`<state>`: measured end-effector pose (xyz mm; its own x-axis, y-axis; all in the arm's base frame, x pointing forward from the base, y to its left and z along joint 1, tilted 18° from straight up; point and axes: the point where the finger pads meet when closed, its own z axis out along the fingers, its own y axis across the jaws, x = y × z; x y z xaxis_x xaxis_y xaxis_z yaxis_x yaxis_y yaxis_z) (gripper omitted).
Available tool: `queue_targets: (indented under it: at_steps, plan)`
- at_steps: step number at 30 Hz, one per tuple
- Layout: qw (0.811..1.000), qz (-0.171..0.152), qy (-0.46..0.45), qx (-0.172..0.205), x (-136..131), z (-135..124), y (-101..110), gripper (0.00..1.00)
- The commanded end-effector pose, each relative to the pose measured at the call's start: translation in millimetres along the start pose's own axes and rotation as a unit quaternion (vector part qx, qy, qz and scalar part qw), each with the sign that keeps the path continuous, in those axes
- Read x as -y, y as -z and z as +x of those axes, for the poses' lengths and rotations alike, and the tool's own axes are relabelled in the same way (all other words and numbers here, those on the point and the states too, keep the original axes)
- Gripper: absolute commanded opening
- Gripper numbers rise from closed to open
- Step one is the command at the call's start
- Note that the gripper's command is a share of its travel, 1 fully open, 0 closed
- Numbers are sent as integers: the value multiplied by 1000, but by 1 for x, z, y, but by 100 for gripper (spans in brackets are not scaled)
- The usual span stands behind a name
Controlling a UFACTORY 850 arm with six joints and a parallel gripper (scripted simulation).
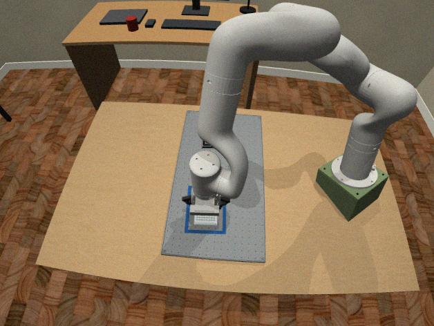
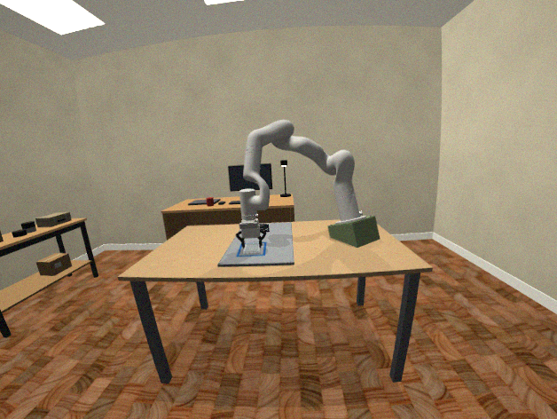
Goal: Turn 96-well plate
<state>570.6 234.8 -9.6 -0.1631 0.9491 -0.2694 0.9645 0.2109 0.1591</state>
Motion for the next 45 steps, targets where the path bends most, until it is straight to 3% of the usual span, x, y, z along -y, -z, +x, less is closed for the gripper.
queue_targets:
  at_steps: [1, 33, 45]
  plan:
    - [1000, -1, 0, 0, -1, 0, 1, 100]
    - [1000, -1, 0, 0, -1, 0, 81, 100]
    - [1000, -1, 0, 0, -1, 0, 90, 100]
